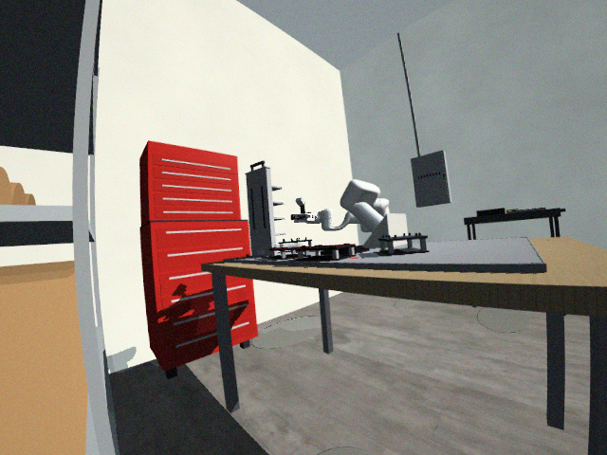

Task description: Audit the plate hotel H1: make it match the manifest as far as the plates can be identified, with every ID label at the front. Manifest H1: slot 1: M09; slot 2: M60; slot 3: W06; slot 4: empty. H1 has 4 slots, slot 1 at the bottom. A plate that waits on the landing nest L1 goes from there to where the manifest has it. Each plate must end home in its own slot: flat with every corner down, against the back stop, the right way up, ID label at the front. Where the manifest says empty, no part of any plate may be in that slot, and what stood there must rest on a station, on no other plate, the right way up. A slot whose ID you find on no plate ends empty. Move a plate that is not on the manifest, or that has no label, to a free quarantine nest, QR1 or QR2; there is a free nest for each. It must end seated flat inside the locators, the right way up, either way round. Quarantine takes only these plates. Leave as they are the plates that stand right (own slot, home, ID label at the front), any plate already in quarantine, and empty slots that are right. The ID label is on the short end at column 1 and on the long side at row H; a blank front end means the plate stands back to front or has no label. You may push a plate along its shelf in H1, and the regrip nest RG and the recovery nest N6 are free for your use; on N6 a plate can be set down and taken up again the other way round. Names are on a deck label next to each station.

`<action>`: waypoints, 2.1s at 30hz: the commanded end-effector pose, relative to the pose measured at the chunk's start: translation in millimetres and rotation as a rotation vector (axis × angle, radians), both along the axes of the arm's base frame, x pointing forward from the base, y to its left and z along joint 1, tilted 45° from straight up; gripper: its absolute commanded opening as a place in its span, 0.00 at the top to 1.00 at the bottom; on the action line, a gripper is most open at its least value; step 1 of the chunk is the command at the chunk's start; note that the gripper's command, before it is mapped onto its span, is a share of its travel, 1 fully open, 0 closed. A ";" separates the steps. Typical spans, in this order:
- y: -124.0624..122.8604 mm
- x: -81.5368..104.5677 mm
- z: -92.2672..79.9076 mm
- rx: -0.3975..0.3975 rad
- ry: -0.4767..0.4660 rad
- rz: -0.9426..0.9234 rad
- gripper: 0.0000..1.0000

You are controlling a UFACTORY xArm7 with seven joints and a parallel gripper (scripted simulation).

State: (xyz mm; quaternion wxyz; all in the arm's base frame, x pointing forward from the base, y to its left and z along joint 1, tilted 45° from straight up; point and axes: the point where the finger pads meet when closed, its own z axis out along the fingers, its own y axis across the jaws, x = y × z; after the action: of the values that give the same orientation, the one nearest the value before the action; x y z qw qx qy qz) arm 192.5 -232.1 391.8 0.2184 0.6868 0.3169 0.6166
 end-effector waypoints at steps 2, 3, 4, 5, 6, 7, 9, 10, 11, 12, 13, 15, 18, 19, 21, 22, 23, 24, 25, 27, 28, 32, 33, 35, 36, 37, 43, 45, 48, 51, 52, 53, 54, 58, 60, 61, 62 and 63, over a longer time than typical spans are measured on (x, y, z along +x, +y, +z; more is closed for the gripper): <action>0.6 0.1 0.3 -0.002 0.001 0.000 1.00; 0.6 0.1 0.2 -0.002 0.001 0.000 1.00; 0.6 0.1 0.2 -0.002 0.001 0.000 1.00; 0.6 0.1 0.2 -0.002 0.001 0.000 1.00; 0.3 -1.6 0.5 -0.002 0.001 0.000 0.00; 0.2 -3.2 0.8 -0.002 0.001 0.000 0.00; -0.1 -6.5 1.3 -0.002 0.001 0.000 0.00; -0.3 -8.2 1.5 -0.002 0.001 0.000 0.00; -0.4 -9.8 1.7 -0.002 0.001 0.000 0.00; -0.6 -11.4 2.0 -0.002 0.001 0.000 0.00; -0.7 -13.1 2.2 -0.002 0.001 0.000 0.00; -1.0 -16.4 2.7 -0.002 0.001 0.000 0.00; -1.3 -19.7 3.2 -0.002 0.001 0.000 0.00; -1.3 -19.7 3.2 -0.002 0.001 0.000 0.00; -1.7 -23.0 3.7 -0.002 0.001 -0.001 0.00; -1.8 -24.6 3.9 -0.002 0.001 -0.001 0.00; -2.0 -26.2 4.2 -0.002 0.001 -0.001 0.00; -2.1 -27.9 4.4 -0.002 0.001 -0.001 0.00; -2.3 -29.5 4.6 -0.002 0.001 -0.001 0.00; -2.6 -32.8 5.1 -0.002 0.001 -0.001 0.00; -2.7 -34.5 5.4 -0.002 0.001 -0.001 0.00; -3.3 -41.0 6.3 -0.002 0.001 -0.001 0.00; -3.5 -42.7 6.6 -0.002 0.001 -0.001 0.00; -3.6 -44.3 6.8 -0.002 0.001 -0.001 0.00; -3.6 -44.3 6.8 -0.002 0.001 -0.001 0.00; -3.8 -46.0 7.1 -0.002 0.001 -0.001 0.00; -4.7 -55.8 8.5 -0.002 0.001 -0.001 0.00; -5.0 -59.1 9.0 -0.002 0.001 -0.001 0.00; -5.5 -64.1 9.7 -0.002 0.001 -0.001 0.00; -5.9 -69.0 10.4 -0.002 0.001 -0.001 0.00; -5.9 -69.0 10.4 -0.002 0.001 -0.001 0.00; -5.9 -69.0 10.4 -0.002 0.001 -0.001 0.00; -6.1 -70.6 10.7 -0.002 0.001 -0.001 0.00; -6.7 -77.2 11.7 -0.002 0.001 -0.001 0.00; -7.0 -80.5 12.1 -0.002 0.001 -0.001 0.00; -7.1 -82.1 12.4 -0.002 0.001 -0.001 0.00; -7.3 -83.8 12.6 -0.002 0.001 -0.001 0.00; -7.4 -85.4 12.9 -0.002 0.001 -0.001 0.00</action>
State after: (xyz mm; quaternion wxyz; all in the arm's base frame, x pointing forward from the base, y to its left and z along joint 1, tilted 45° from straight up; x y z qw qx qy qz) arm 113.0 -239.5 403.6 0.2186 0.6867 0.3168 0.6167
